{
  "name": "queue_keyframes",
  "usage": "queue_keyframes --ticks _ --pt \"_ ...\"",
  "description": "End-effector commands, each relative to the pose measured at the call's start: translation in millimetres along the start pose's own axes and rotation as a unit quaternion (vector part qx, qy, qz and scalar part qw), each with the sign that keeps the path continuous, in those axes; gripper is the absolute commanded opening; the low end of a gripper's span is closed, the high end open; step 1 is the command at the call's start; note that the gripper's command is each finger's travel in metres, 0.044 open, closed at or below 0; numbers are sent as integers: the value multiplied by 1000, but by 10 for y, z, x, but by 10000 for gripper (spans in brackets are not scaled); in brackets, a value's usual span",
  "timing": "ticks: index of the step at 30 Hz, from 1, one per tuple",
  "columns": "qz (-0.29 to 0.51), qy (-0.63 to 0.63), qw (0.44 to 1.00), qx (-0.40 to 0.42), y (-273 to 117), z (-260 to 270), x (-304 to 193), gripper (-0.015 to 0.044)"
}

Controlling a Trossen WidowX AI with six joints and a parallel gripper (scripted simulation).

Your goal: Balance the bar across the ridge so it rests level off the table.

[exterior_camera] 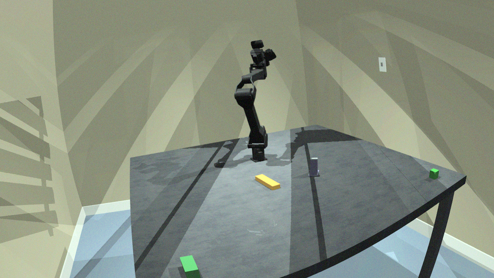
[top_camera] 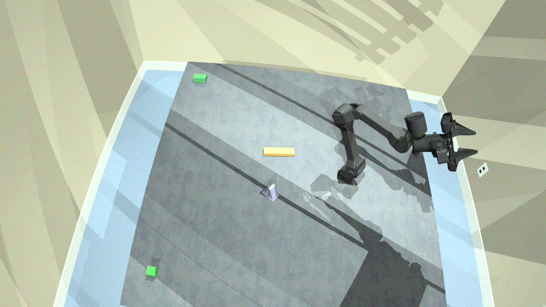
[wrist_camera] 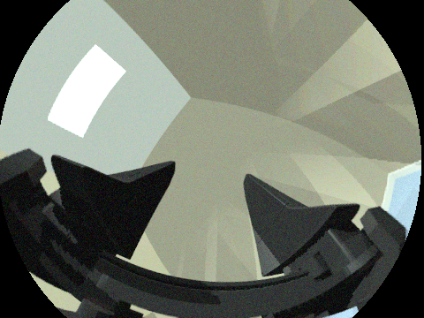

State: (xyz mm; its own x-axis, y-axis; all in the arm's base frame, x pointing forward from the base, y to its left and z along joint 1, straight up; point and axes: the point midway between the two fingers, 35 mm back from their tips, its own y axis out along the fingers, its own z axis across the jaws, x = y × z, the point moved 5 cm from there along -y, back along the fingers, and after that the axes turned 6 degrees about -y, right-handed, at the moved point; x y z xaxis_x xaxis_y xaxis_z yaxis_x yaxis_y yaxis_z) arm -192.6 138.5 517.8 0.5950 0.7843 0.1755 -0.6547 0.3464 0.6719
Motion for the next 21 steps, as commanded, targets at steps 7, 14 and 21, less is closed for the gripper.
queue_keyframes --ticks 7,14,21 --pt "-50 -83 993 -67 22 -270 354 315" --pt "-84 -142 979 -120 -18 -454 643 315" --pt "-116 -197 958 -176 -104 -611 945 315"
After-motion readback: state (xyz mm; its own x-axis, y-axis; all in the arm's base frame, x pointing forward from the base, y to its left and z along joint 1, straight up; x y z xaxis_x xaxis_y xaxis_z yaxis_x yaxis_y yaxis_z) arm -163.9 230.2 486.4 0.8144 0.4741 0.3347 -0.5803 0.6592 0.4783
